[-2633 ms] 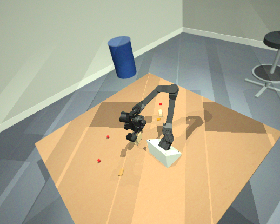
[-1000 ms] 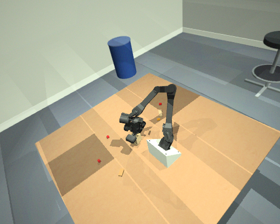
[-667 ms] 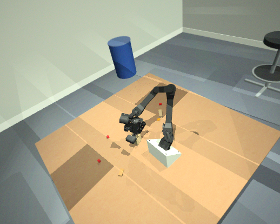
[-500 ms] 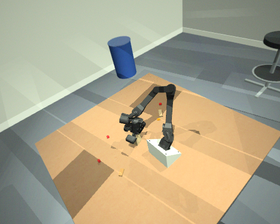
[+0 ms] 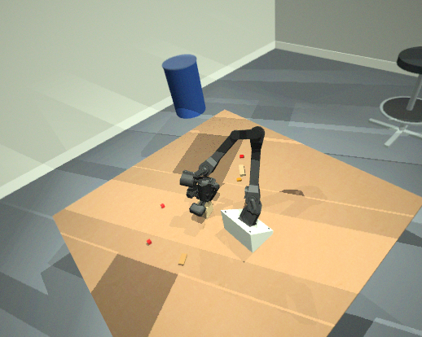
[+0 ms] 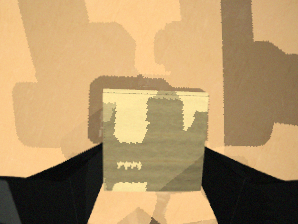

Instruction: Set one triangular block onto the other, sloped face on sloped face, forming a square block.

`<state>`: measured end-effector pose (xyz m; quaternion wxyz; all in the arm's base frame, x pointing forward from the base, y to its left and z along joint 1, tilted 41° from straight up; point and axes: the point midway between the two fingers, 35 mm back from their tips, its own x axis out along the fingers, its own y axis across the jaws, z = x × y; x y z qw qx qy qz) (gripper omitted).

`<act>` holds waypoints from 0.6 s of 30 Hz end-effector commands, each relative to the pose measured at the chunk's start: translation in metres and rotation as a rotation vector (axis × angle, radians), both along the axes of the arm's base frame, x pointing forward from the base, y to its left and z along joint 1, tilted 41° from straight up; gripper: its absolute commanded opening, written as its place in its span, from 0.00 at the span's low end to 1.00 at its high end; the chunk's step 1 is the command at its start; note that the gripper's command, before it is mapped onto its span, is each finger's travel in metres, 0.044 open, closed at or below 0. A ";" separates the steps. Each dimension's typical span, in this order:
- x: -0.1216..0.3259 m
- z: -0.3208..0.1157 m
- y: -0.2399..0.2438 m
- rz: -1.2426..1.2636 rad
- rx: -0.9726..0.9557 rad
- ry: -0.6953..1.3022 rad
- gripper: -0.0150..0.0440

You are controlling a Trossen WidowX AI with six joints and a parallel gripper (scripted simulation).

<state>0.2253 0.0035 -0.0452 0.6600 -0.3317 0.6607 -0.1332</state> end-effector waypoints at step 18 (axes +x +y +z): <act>0.000 0.000 0.000 0.000 0.000 0.001 0.61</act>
